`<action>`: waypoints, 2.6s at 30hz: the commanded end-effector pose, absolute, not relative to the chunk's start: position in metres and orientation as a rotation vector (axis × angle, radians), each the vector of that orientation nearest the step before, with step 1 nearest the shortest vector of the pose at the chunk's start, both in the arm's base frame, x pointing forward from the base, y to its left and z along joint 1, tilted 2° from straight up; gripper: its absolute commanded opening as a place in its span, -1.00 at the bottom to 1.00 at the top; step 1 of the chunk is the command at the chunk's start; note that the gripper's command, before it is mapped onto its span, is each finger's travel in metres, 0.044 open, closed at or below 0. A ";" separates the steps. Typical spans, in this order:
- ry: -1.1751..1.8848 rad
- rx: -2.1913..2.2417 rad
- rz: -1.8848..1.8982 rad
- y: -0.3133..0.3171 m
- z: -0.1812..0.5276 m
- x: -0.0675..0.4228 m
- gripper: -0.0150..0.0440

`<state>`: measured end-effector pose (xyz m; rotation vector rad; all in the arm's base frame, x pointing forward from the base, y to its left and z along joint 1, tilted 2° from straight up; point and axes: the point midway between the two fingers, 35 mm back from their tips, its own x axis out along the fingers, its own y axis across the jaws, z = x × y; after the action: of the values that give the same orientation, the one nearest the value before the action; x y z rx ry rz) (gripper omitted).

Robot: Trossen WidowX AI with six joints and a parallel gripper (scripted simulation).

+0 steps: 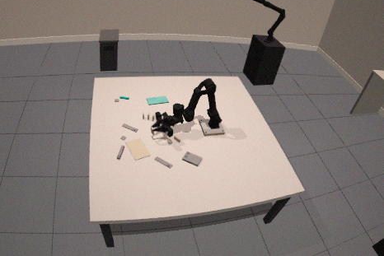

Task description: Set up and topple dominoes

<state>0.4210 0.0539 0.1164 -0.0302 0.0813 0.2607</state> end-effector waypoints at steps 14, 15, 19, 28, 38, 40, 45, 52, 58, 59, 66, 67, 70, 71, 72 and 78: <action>0.035 -0.024 0.268 0.053 0.122 0.407 -0.13; 0.035 -0.024 0.268 0.053 0.122 0.407 -0.13; 0.036 -0.024 0.268 0.053 0.122 0.407 -0.13; 0.053 -0.030 0.270 0.054 0.097 0.413 -0.13; 0.075 -0.037 0.273 0.055 0.067 0.417 -0.13; 0.079 -0.038 0.274 0.055 0.061 0.417 -0.13; 0.085 -0.040 0.274 0.055 0.053 0.417 -0.13; 0.085 -0.040 0.274 0.055 0.053 0.417 -0.13; 0.085 -0.040 0.274 0.055 0.053 0.417 0.23; 0.085 -0.040 0.274 0.055 0.053 0.417 0.32; 0.085 -0.040 0.274 0.055 0.053 0.417 0.94; 0.085 -0.040 0.274 0.055 0.053 0.417 1.00; 0.085 -0.040 0.274 0.055 0.054 0.417 1.00; 0.085 -0.039 0.274 0.055 0.058 0.418 1.00; 0.085 -0.039 0.273 0.055 0.065 0.418 1.00; 0.087 -0.033 0.270 0.055 0.103 0.415 1.00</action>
<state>0.4176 0.0548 0.0940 -0.0343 0.0772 0.2708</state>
